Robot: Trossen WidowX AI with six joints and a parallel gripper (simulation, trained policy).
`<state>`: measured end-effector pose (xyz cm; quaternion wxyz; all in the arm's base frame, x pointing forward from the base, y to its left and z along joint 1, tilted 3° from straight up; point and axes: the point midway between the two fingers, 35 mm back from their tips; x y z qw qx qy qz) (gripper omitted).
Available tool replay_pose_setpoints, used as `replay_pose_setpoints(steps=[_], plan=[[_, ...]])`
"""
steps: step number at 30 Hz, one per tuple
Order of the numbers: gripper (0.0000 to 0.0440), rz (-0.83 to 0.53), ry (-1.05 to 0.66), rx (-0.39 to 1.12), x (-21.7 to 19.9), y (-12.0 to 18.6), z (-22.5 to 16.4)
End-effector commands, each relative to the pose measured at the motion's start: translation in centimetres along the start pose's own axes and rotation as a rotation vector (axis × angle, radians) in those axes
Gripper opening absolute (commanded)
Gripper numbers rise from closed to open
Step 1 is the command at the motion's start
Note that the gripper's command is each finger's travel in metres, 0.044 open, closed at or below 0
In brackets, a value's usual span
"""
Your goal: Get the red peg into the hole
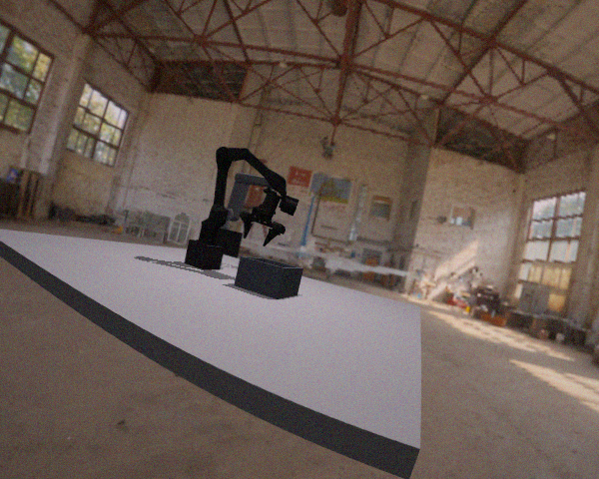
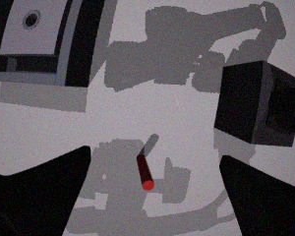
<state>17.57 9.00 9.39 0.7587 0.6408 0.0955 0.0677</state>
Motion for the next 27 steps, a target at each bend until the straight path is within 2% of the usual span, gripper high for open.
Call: replay_pose_setpoints(steps=[1, 21, 23, 27], plan=[[0.0440, -0.024, 0.036, 0.009, 0.0, -1.4, -1.2], [0.0434, 0.061, 0.156, 0.083, 1.5, -9.2, -6.0], [0.0411, 0.060, 0.164, 0.089, 1.4, -9.7, -6.3], [0.0328, 0.044, 0.172, 0.103, 0.9, -10.5, -6.7]])
Point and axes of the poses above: the point midway between the two fingers, 35 mm back from their tips, its own y axis back along the fingers, its own x axis across the jaws, z = x × y, and after that the axes turned 1 degree about y, right-handed
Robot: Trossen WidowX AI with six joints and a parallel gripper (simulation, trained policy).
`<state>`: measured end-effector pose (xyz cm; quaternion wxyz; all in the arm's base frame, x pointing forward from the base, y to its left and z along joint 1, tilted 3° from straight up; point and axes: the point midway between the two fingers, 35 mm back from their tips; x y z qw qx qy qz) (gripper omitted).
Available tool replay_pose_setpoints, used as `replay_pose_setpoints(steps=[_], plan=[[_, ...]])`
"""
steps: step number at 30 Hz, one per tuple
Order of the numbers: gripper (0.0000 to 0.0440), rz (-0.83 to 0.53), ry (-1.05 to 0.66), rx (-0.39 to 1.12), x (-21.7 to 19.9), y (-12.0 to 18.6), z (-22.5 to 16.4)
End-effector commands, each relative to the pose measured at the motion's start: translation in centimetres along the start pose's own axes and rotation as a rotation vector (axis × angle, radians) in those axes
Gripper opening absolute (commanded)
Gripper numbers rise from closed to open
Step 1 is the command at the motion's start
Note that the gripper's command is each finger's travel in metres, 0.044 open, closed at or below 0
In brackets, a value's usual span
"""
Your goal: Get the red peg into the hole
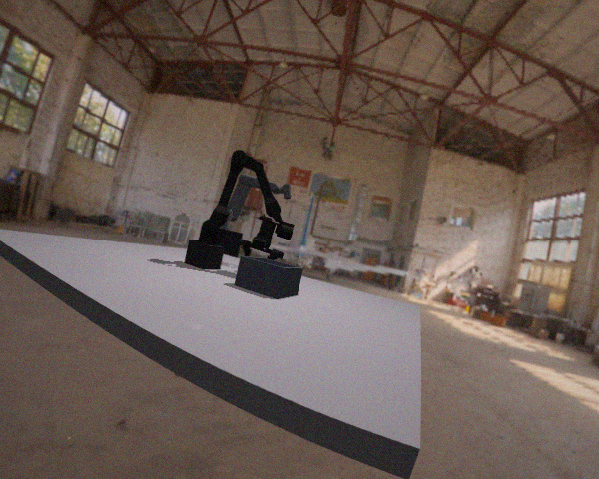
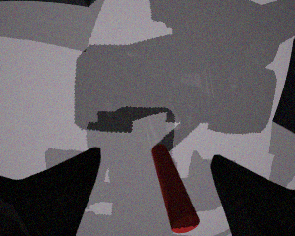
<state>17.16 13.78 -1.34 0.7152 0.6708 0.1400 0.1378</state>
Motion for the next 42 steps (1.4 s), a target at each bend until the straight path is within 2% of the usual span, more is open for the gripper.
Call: replay_pose_setpoints(steps=[1, 13, 26, 42], plan=[[0.0303, -0.023, 0.012, 0.016, -0.5, -0.8, -0.3], [0.0000, -0.069, 0.064, 0.099, -0.5, -0.8, -0.8], [0.0000, 0.022, 0.176, 0.019, 0.8, 2.9, 0.8], [0.0000, 0.132, 0.279, -0.074, 4.1, 9.1, 4.0]])
Point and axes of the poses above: the point midway between the two fingers, 35 mm back from their tips, its own y axis back along the fingers, its own x axis across the jaws, z = x × y, and after that the axes turned 1 degree about y, right-handed
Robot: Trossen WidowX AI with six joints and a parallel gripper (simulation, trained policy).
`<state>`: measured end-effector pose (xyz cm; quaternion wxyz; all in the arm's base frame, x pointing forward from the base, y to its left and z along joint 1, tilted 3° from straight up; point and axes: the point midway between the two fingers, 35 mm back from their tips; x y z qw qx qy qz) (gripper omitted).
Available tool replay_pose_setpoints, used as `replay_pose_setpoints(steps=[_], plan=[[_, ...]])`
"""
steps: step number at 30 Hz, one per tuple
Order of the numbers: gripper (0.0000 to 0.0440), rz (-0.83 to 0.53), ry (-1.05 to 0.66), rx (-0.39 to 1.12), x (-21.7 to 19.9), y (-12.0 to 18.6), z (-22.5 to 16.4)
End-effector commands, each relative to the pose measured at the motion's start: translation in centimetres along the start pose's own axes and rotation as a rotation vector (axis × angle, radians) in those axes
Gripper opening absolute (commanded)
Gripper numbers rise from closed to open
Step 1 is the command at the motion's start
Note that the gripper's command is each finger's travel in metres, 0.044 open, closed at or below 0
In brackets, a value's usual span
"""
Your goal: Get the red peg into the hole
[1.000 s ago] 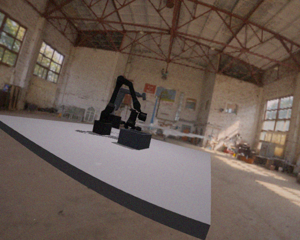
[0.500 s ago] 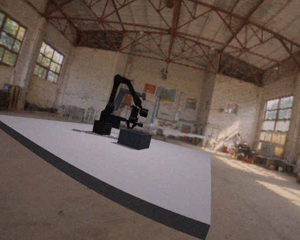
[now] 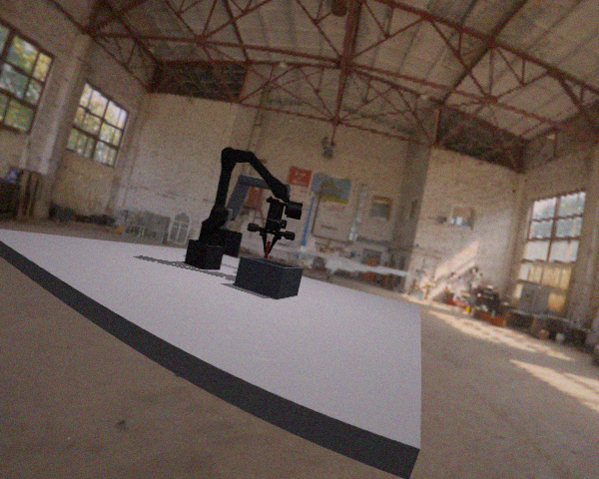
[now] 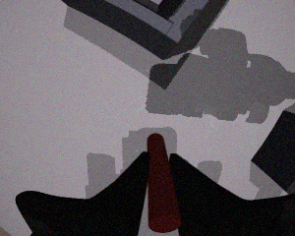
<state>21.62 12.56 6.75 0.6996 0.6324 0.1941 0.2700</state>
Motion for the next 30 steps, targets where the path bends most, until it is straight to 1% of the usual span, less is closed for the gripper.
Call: replay_pose_setpoints(steps=[1, 7, 12, 20, 30], plan=[[0.0000, 0.024, 0.012, -0.026, 0.7, 1.4, 1.3], [0.0000, 0.048, 0.013, -0.060, 1.7, 2.9, 3.7], [0.0000, 0.052, -0.007, -0.076, 2.0, 3.2, 6.0], [0.0000, 0.055, -0.050, -0.093, 2.1, 3.1, 9.5], [0.0001, 0.059, -0.106, -0.104, 2.2, 2.1, 13.3]])
Point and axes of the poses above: the point midway between the two fingers, 35 mm back from their tips, its own y axis back along the fingers, its own x axis across the jaws, z = x × y, and after that the axes turned 1 degree about y, right-handed
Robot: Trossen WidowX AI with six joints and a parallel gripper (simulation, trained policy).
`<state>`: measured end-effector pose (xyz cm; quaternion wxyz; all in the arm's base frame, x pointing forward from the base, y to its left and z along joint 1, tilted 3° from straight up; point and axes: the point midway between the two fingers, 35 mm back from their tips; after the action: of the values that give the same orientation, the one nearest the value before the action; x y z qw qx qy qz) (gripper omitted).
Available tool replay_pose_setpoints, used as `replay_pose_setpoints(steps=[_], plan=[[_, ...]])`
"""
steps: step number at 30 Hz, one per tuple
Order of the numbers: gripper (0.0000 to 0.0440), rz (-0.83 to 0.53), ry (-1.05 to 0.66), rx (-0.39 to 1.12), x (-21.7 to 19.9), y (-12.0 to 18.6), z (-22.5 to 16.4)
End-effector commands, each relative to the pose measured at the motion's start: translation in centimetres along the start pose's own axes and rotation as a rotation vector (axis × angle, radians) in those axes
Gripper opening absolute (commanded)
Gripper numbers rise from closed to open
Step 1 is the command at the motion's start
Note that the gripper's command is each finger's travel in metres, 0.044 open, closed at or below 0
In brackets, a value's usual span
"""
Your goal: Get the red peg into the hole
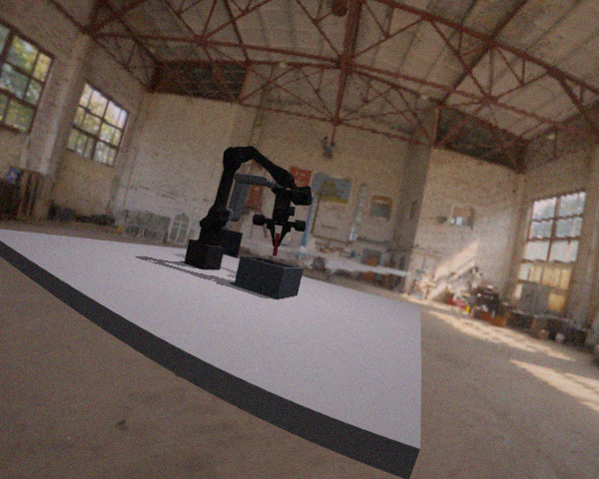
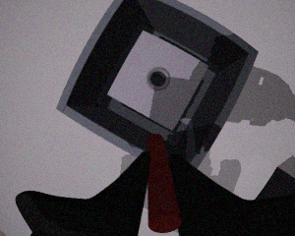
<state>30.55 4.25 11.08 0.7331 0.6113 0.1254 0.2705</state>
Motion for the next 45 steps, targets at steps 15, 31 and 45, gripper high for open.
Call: replay_pose_setpoints(steps=[15, 31, 45], plan=[[0.0011, -0.019, -0.066, 0.032, 0.3, -3.8, 4.6], [0.0152, -0.080, -0.030, 0.080, 0.2, -8.4, 5.4], [0.0440, -0.035, -0.018, 0.032, 2.4, -8.9, 9.6]])
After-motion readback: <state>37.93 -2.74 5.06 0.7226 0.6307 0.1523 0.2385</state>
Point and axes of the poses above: the point midway between the two fingers, 35 mm back from their tips, its own y axis back along the fingers, its own x axis across the jaws, z = x × y, and after that the axes turned 1 degree about y, right-handed
